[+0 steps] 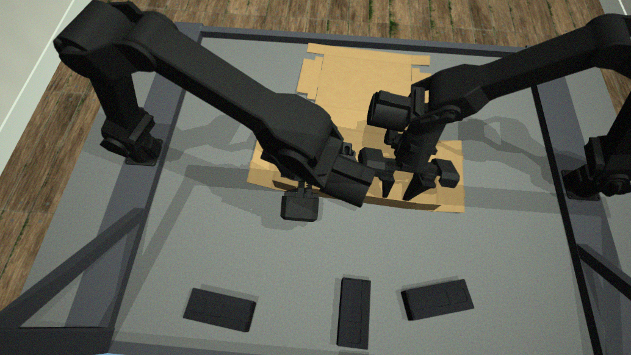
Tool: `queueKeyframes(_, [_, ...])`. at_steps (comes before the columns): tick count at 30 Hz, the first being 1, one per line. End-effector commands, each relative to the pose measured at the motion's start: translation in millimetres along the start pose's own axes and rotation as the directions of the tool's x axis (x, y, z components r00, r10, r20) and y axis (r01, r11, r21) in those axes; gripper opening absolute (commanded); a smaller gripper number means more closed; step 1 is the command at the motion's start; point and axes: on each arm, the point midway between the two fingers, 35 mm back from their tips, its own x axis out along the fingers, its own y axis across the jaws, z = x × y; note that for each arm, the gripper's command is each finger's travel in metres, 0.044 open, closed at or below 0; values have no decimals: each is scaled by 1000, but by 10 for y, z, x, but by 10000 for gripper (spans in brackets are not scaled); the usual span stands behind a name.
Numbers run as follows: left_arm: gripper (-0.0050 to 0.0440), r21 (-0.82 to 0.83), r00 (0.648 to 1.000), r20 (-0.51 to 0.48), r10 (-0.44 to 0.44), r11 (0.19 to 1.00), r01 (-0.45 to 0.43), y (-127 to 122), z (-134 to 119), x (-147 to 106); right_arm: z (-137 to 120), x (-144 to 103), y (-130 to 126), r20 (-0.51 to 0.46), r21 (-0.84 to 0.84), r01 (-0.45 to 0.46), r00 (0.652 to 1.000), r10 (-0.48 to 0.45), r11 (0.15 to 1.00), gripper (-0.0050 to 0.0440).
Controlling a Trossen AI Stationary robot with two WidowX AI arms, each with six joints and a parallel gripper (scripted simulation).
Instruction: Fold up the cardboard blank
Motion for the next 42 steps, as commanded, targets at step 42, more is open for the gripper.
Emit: queueKeyframes(42, [396,-7,1000,14,6,1000,-6,124,20,-20,257,291,-268,61,53,109,992,-113,993,196])
